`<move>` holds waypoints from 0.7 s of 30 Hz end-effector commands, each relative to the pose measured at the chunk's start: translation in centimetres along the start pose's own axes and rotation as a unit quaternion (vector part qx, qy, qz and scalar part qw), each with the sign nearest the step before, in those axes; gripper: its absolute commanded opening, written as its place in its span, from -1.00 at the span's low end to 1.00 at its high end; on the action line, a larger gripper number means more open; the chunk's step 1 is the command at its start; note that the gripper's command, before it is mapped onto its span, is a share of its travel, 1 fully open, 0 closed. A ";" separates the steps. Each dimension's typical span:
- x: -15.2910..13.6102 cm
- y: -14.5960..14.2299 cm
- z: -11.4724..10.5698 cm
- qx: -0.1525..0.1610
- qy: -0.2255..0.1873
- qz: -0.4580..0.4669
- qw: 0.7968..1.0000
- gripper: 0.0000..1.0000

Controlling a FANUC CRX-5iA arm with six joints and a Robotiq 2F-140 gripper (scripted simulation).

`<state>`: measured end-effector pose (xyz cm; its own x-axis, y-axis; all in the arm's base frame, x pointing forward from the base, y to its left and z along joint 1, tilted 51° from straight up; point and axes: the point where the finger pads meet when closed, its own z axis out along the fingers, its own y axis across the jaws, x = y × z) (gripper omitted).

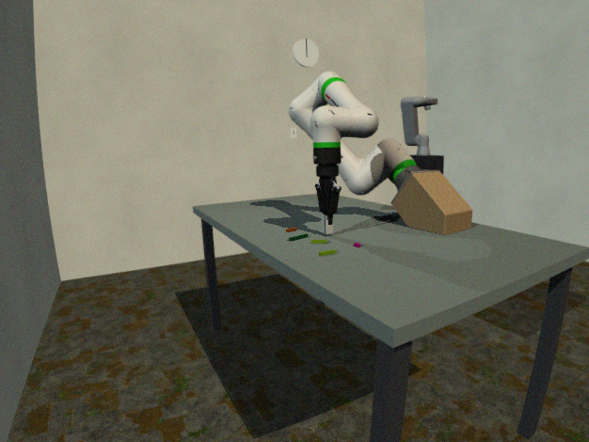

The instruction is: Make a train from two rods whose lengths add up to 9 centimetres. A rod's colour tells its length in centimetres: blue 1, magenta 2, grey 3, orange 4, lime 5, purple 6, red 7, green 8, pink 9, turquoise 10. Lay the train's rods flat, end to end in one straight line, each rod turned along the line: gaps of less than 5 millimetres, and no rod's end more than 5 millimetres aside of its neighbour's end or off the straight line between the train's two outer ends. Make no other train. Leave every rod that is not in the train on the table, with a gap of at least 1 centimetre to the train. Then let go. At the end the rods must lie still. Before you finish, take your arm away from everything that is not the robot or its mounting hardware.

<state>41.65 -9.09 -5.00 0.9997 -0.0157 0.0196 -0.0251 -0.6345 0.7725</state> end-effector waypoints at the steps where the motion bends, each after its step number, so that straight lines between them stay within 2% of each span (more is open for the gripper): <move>1: 0.0 0.0 0.1 0.000 0.000 0.000 1.000 -0.94; 21: 0.0 0.0 0.9 0.000 0.000 0.000 1.000 -0.94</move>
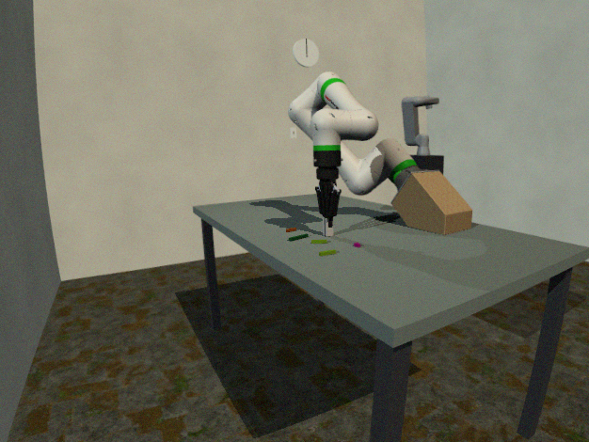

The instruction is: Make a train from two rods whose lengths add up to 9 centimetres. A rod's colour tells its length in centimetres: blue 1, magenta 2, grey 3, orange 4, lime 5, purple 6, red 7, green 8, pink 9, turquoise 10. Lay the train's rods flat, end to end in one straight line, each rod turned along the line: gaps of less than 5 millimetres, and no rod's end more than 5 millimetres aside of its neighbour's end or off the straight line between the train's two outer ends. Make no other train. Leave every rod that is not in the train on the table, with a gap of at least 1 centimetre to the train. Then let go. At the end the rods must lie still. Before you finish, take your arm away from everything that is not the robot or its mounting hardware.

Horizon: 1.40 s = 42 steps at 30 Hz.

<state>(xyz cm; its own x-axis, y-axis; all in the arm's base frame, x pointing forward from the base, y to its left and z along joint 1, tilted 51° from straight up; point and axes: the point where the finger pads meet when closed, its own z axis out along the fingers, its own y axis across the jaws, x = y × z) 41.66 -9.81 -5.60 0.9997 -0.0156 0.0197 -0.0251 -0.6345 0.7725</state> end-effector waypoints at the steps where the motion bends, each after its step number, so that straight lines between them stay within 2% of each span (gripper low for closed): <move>1: 0.0 0.0 0.0 0.000 0.000 0.000 1.000 -0.94; 30: 0.0 0.0 0.0 0.000 0.000 0.000 1.000 -0.94; 42: 0.0 0.0 0.0 0.000 0.000 0.000 1.000 -0.75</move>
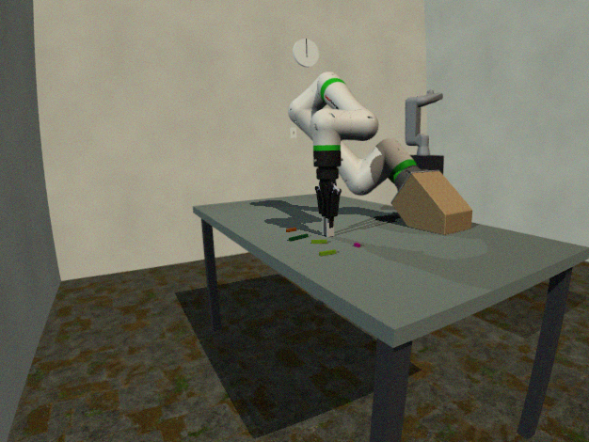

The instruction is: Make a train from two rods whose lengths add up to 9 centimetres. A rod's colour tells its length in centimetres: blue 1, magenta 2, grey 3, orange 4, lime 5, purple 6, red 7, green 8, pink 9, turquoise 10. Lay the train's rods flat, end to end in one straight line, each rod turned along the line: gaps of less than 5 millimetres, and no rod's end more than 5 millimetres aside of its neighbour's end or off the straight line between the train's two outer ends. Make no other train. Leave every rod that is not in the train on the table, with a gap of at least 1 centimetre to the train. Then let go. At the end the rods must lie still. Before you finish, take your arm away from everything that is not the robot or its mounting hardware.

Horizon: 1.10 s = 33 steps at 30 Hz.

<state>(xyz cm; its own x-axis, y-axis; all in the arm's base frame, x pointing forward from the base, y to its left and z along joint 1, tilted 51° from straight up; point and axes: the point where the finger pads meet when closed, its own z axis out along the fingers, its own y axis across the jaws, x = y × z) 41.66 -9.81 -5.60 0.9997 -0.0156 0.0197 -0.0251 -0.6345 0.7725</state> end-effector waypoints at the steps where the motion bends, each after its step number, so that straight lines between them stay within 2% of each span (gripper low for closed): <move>1: 0.0 0.0 0.0 0.000 0.000 0.000 1.000 -0.71; 20: 0.0 0.0 -0.7 0.000 0.000 0.000 1.000 -0.71; 25: 0.0 0.0 -2.6 0.000 0.000 0.000 1.000 -0.71; 33: 0.0 0.0 -6.9 0.000 0.000 0.000 1.000 -0.71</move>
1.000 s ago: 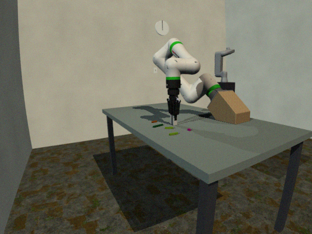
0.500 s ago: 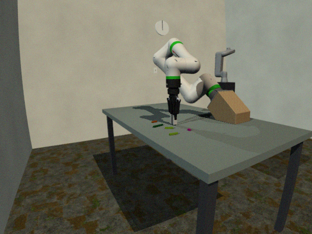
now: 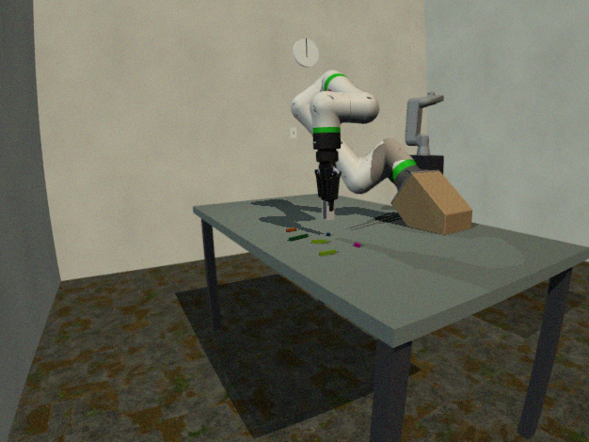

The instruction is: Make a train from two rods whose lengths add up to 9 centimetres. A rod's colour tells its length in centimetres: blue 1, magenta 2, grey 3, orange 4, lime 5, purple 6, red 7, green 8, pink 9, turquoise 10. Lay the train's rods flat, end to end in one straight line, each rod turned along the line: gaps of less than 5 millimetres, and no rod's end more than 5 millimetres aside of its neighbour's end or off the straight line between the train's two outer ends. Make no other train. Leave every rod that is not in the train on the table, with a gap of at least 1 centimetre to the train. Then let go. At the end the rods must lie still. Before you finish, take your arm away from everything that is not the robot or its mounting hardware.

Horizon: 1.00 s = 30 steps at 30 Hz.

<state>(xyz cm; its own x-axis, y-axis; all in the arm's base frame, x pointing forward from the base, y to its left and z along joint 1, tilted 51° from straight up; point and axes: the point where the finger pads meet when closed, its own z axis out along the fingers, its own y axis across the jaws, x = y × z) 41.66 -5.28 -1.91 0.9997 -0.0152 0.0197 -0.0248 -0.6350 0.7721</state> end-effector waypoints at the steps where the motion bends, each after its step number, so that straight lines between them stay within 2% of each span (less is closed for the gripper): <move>1: 0.0 0.0 -1.5 0.000 0.000 0.000 1.000 -0.71; 12: 0.0 0.0 -3.2 0.000 0.000 0.000 1.000 -0.71; 13: 0.0 0.0 -3.2 0.000 0.000 0.000 1.000 1.00; 30: 0.0 0.0 -3.2 0.000 0.000 0.000 1.000 1.00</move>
<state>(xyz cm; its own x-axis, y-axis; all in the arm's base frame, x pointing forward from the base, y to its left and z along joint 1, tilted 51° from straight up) 41.65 -2.86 0.11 0.9997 -0.0157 0.0196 -0.0251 -0.6345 0.7725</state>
